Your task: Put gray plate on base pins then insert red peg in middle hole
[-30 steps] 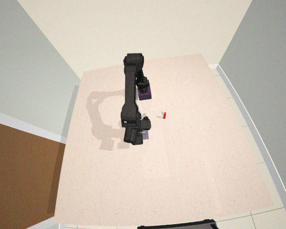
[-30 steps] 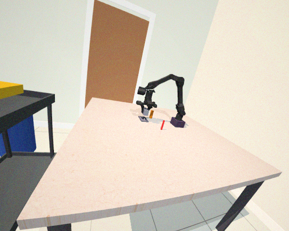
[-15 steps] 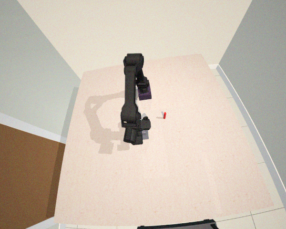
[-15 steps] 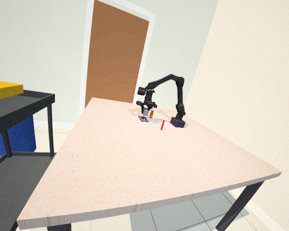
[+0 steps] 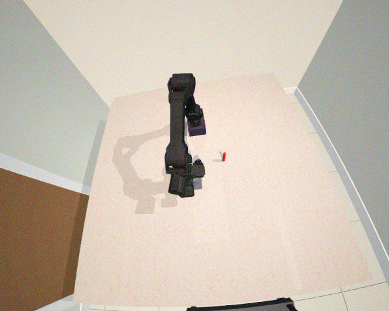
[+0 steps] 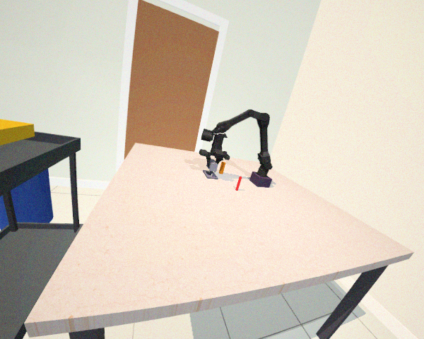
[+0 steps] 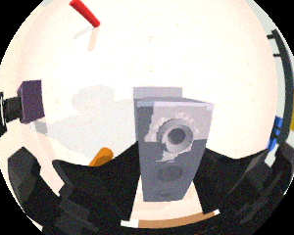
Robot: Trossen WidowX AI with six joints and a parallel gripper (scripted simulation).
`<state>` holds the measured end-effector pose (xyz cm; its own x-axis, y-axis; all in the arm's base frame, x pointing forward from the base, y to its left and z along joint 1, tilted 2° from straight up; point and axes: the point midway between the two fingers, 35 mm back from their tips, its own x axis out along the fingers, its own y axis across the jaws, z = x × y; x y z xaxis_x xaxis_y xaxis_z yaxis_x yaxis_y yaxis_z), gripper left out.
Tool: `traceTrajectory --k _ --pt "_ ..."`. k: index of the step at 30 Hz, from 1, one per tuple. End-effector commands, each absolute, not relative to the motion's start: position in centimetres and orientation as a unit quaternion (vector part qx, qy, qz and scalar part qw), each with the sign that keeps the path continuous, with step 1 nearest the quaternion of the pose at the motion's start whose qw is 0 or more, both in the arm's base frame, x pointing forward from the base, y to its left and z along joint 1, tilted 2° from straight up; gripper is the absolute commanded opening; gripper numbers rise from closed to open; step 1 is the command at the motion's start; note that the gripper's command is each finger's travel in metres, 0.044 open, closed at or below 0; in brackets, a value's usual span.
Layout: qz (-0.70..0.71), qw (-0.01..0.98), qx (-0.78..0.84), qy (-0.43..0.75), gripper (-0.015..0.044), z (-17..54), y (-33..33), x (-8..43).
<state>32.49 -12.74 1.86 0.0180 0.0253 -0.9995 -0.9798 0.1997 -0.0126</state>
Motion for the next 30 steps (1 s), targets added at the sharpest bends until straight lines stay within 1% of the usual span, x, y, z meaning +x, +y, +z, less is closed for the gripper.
traceTrajectory --k 1,20,29,30 --pt "0.453 0.554 -0.443 0.540 0.0000 1.1 -12.7 32.3" --pt "0.453 0.554 -0.443 0.540 0.0000 -1.3 -12.7 32.3" --pt "0.452 0.557 -0.443 0.538 0.0000 -0.8 -12.7 32.4" --pt "0.452 0.557 -0.443 0.538 0.0026 -0.8 -12.7 32.4"
